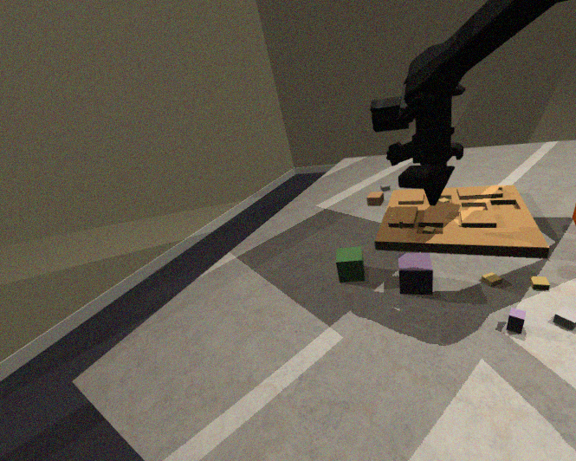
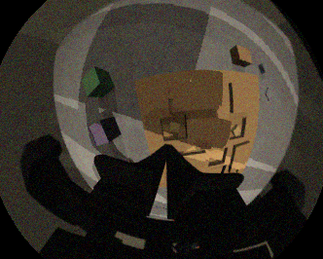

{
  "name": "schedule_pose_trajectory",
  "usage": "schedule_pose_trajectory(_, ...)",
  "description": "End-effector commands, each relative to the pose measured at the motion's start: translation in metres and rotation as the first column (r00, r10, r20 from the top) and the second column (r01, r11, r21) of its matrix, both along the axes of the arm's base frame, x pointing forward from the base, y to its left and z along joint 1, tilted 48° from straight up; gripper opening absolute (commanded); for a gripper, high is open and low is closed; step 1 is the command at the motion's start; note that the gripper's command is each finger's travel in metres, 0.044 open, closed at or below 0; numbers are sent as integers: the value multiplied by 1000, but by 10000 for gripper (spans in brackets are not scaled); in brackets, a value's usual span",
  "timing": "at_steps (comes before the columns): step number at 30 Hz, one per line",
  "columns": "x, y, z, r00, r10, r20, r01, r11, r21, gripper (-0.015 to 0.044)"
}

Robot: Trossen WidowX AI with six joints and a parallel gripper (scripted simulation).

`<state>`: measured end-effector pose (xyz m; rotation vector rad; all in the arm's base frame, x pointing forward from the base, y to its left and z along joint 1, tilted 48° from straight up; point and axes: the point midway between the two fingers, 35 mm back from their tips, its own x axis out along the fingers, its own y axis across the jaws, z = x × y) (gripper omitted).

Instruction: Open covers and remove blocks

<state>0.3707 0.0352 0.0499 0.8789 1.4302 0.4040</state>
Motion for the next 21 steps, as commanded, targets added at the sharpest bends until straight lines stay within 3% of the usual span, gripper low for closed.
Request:
schedule_pose_trajectory(1, 10, -11, -11, 1000, -15, -18, 15, 1000, 12, 0)
schedule_pose_trajectory(8, 12, -5, -17, 1000, -4, -6, 4, 1000, 9, 0)
schedule_pose_trajectory(13, 13, 1, -23, 951, 217, 220, -208, 976, -61, 0)
schedule_pose_trajectory(17, 14, 10, -31, 741, 485, 464, -435, 874, -219, 0)
schedule_pose_trajectory(21, 14, 19, -38, 400, 686, 608, -565, 707, -425, 0)
